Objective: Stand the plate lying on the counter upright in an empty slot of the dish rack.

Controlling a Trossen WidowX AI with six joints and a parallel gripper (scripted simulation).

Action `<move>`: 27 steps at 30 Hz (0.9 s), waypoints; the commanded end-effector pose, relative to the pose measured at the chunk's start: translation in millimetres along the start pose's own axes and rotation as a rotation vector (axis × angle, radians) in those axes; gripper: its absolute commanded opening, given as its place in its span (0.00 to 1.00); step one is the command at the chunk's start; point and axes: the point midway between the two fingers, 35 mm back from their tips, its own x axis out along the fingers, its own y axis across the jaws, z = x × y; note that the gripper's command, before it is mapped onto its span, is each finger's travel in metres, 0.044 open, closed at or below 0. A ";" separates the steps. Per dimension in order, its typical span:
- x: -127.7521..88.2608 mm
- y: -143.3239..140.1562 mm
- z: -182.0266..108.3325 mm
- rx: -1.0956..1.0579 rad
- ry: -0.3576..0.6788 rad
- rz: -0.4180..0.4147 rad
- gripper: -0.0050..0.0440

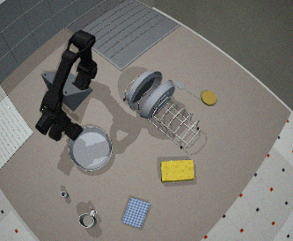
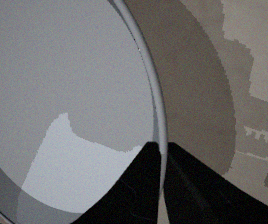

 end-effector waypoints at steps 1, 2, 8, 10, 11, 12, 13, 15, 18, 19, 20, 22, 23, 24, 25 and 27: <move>-0.1 0.1 0.0 0.000 0.000 0.001 0.10; -0.1 0.1 0.0 0.000 0.000 0.001 0.10; -0.1 0.1 0.0 0.000 0.000 0.001 0.10; -0.1 0.1 0.0 0.000 0.000 0.001 0.10; -0.1 0.1 0.0 0.000 0.000 0.001 0.10; -0.1 0.1 0.0 0.000 0.000 0.001 0.10; -0.1 0.1 0.0 0.000 0.000 0.001 0.10; -0.1 0.1 0.0 0.000 0.000 0.001 0.10; -0.1 0.1 0.0 0.000 0.000 0.001 0.10; -0.1 0.1 0.0 0.000 0.000 0.001 0.10; -0.1 0.1 0.0 0.000 0.000 0.001 0.10; -0.2 0.2 0.0 0.000 0.000 -0.001 0.10; -0.2 0.2 0.0 0.000 0.000 -0.001 0.10; -0.2 0.2 0.0 0.000 0.000 -0.001 0.10; -0.6 0.6 0.1 0.000 0.000 -0.004 0.10; -2.1 2.0 0.2 0.000 0.001 -0.018 0.10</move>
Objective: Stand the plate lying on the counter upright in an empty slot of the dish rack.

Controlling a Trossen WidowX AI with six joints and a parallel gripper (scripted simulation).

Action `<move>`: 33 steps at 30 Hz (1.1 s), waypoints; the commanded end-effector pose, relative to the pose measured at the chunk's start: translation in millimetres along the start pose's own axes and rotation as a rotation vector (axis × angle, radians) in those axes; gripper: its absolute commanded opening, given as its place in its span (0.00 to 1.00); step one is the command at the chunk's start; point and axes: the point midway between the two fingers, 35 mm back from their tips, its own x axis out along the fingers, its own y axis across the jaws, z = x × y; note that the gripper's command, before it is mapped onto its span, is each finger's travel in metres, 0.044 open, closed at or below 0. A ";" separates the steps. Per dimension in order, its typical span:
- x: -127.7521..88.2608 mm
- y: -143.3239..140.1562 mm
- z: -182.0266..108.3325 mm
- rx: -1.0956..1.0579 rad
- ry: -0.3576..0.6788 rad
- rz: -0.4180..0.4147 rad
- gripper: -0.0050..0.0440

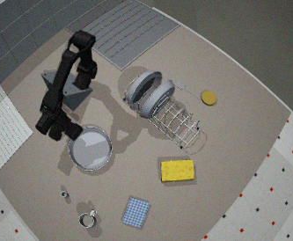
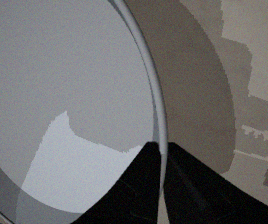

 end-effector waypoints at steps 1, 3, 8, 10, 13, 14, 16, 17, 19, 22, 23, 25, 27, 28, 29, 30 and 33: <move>-2.7 2.5 0.5 -0.001 -0.001 -0.023 0.10; -4.4 4.1 0.6 -0.001 -0.001 -0.038 0.10; -8.6 8.2 0.6 -0.001 -0.001 -0.074 0.10; -10.3 9.8 0.5 -0.001 -0.001 -0.088 0.10; -11.9 11.5 0.4 -0.001 -0.001 -0.102 0.10; -11.9 11.5 0.4 -0.001 -0.001 -0.102 0.10; -13.5 13.0 0.2 -0.001 -0.002 -0.115 0.10; -13.9 13.4 0.1 -0.001 -0.002 -0.119 0.10; -14.0 13.6 0.1 -0.001 -0.002 -0.120 0.10; -14.0 13.6 0.1 -0.001 -0.002 -0.120 0.10; -14.0 13.6 0.1 -0.001 -0.002 -0.120 0.10; -14.5 14.1 0.2 -0.001 -0.002 -0.124 0.10; -15.8 15.7 0.4 -0.001 -0.002 -0.138 0.10; -16.6 16.6 0.4 -0.001 -0.001 -0.145 0.10; -17.3 17.5 0.5 -0.001 -0.001 -0.153 0.10; -17.3 17.5 0.5 -0.001 -0.001 -0.153 0.10; -18.8 19.3 0.6 -0.001 -0.001 -0.168 0.10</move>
